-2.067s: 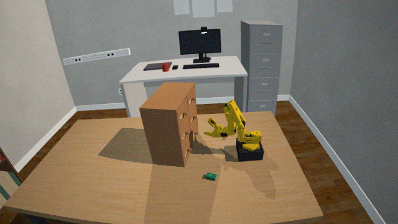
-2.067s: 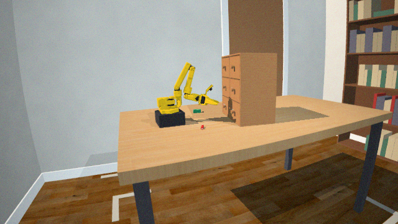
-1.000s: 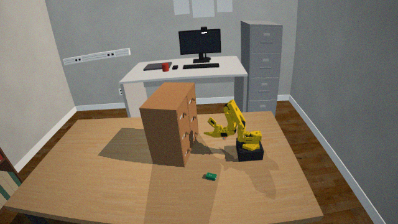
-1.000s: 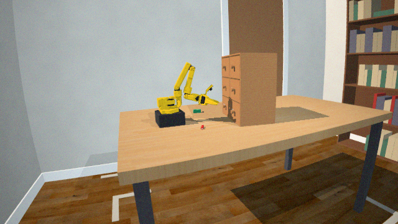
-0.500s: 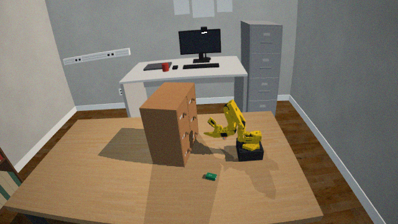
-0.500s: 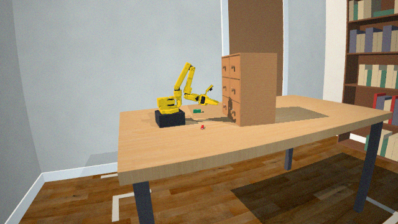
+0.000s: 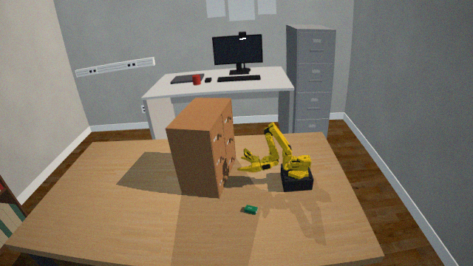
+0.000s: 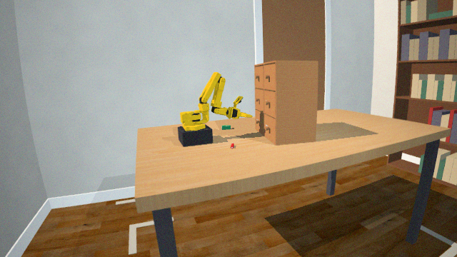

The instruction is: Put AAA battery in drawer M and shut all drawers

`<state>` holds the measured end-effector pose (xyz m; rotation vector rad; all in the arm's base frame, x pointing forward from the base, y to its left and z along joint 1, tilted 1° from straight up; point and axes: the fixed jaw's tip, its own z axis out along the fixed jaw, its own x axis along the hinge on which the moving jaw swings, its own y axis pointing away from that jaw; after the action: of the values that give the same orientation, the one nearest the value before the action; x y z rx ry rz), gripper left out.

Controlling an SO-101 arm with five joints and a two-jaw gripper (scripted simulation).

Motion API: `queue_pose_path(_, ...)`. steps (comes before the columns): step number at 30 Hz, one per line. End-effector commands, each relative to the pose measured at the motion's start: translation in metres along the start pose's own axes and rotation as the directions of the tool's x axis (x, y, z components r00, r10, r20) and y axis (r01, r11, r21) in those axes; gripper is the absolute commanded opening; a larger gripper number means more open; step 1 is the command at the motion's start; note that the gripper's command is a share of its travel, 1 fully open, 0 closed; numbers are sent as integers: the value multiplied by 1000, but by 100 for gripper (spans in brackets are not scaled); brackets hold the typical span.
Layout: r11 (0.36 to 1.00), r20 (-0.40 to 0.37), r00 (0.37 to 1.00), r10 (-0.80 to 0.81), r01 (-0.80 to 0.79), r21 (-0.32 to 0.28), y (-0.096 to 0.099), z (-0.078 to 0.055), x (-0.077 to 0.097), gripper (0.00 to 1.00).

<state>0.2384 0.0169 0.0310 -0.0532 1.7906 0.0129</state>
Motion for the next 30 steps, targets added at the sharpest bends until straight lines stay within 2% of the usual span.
queue_pose_path(1,998,14,1000,0,1,-57,14,3,-1,50)
queue_pose_path(4,991,27,1000,-13,16,-132,33,3,-2,50)
queue_pose_path(30,991,27,1000,-13,16,-132,33,4,-2,50)
